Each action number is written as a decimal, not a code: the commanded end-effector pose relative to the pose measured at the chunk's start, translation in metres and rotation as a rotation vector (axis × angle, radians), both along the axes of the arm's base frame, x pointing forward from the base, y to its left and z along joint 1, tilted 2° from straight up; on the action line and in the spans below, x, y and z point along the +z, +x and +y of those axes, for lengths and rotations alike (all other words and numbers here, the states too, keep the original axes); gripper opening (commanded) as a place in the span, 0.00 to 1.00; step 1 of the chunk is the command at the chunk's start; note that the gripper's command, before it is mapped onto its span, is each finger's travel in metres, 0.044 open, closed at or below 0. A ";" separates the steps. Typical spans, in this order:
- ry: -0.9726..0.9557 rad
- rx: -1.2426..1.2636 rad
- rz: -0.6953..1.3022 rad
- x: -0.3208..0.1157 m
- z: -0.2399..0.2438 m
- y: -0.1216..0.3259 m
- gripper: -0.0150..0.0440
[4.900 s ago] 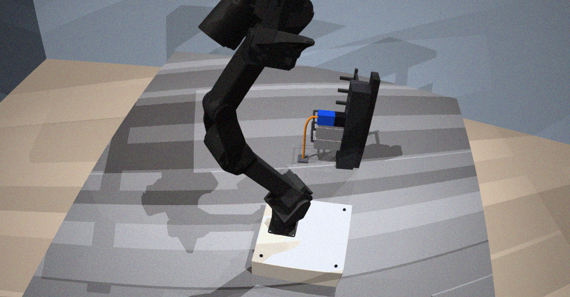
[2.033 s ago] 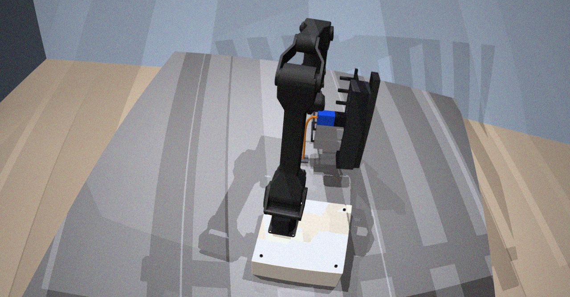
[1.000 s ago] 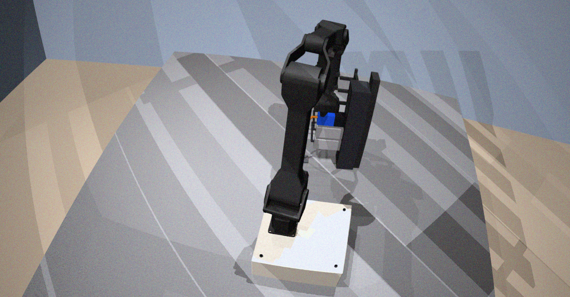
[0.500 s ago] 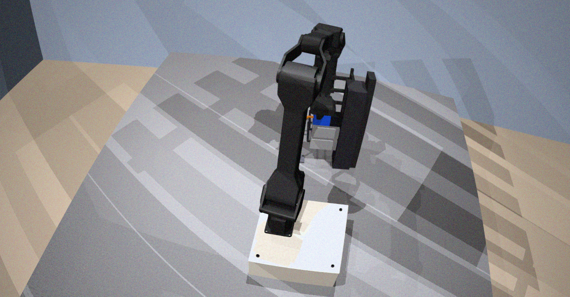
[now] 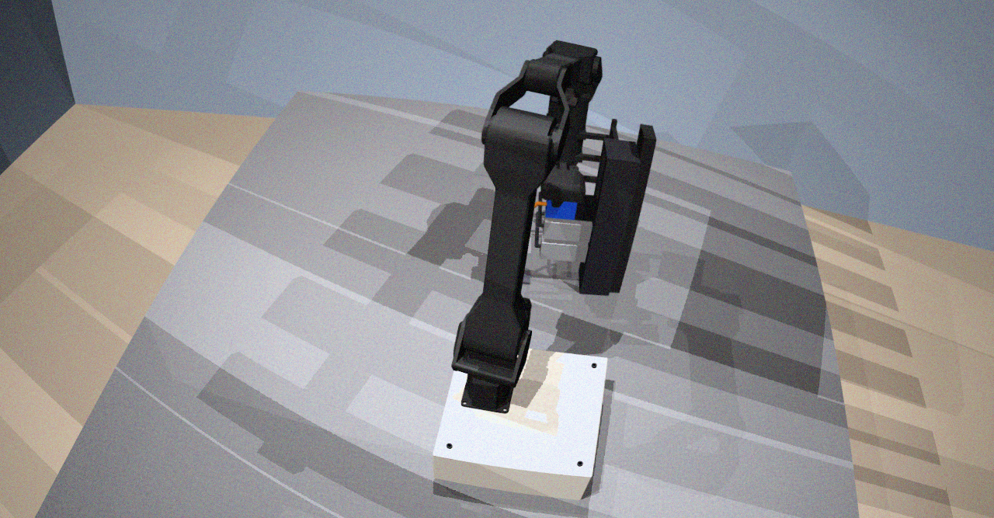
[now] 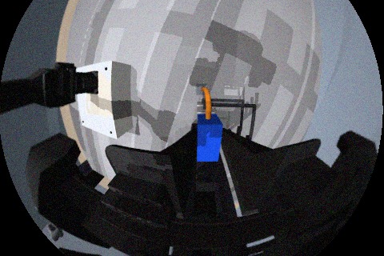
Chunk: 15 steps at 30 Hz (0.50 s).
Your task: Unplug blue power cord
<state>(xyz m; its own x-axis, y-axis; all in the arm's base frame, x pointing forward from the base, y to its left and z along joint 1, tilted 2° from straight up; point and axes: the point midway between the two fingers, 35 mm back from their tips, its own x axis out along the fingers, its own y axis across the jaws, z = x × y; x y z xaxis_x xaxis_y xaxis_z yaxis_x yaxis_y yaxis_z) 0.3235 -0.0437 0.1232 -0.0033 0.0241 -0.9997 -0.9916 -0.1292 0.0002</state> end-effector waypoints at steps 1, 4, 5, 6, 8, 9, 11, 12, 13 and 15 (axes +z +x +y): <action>0.000 -0.001 -0.001 0.000 0.003 0.000 0.25; 0.001 -0.001 -0.001 0.001 0.007 0.000 0.25; 0.001 0.000 -0.001 0.001 0.009 0.000 0.25; 0.001 0.000 -0.001 0.001 0.011 0.000 0.25; 0.001 0.000 -0.001 0.001 0.014 0.000 0.25; 0.001 0.000 -0.001 0.001 0.016 0.000 0.25; 0.002 0.000 -0.001 0.001 0.019 0.000 0.25; 0.002 0.000 -0.001 0.001 0.021 -0.001 0.25; 0.002 0.000 -0.001 0.001 0.022 -0.001 0.25; 0.002 0.000 -0.001 0.001 0.026 -0.001 0.25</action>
